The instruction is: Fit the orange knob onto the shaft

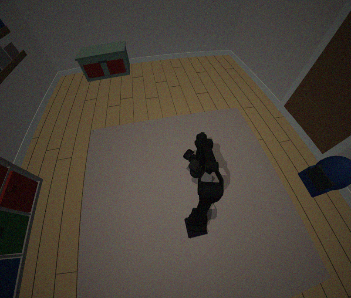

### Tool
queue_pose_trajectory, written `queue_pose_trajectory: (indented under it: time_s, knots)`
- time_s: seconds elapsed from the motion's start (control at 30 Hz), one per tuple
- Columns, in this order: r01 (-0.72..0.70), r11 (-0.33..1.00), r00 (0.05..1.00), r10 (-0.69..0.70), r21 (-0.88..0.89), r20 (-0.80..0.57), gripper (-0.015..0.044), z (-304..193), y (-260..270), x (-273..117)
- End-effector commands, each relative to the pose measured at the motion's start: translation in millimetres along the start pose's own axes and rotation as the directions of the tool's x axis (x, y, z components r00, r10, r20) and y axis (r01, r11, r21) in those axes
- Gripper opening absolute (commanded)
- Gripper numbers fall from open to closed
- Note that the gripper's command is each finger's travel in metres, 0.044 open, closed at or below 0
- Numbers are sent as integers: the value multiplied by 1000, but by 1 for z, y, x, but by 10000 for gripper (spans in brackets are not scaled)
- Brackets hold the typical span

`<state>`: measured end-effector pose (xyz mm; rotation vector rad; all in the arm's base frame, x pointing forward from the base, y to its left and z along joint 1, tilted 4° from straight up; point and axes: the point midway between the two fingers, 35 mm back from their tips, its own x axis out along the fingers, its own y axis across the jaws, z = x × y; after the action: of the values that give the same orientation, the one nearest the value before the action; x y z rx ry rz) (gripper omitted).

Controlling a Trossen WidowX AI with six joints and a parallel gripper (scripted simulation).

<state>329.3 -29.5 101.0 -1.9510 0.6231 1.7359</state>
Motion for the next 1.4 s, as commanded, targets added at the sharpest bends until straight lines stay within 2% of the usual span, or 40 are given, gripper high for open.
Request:
queue_pose_trajectory:
  time_s: [0.0, 0.67, 0.93, 1.37]
  knots:
    - [1, 1000, 1000, -1, -4, -1, 0, 0, 0, 0]
    - [1, 1000, 1000, -1, -4, -1, 0, 0, 0, -4]
    - [1, 977, 1000, -1, -212, -1, 0, -1, -1, -3]
    - [1, 977, 1000, -1, -212, -1, 0, 0, 0, 1]
